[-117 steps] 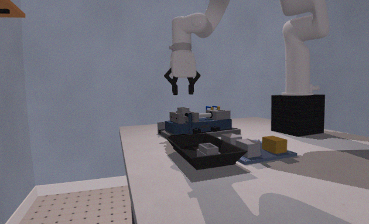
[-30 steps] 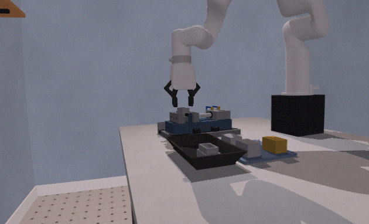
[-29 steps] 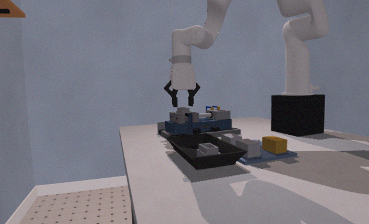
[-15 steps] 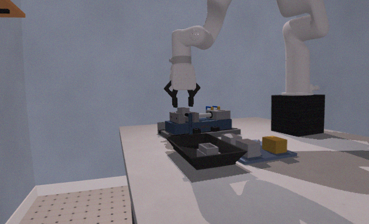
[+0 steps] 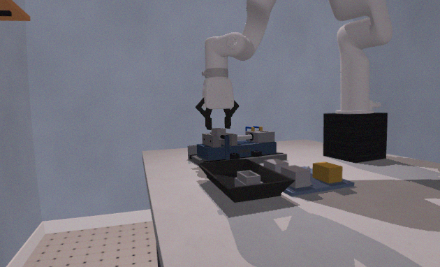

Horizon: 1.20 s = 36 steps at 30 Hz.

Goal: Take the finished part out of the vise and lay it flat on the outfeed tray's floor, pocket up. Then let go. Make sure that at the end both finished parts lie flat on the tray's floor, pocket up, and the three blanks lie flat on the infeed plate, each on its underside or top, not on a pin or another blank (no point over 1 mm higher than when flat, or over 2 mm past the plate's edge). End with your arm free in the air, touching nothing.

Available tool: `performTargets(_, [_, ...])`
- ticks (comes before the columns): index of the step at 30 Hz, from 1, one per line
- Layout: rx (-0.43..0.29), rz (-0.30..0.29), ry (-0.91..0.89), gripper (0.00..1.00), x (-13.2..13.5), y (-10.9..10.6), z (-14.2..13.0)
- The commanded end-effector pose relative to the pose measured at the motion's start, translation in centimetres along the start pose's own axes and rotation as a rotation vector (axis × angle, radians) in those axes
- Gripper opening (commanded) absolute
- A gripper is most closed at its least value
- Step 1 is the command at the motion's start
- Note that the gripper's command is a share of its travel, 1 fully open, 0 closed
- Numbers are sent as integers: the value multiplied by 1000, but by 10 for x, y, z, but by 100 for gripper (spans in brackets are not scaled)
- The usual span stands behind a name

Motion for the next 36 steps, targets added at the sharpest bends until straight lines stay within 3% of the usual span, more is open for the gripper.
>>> performTargets(1, [2, 4, 0, 69, -1, 0, 1])
performTargets(36, [2, 4, 0, 69, -1, 6, 1])
Point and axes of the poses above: the point where the finger pads meet when closed, its own y axis out along the fingers, its own x axis across the jaws, z = x × y, the point moved 7 cm from there along -y, back along the fingers, and after that the axes turned 7 degrees about -y, right-handed, at the moved point
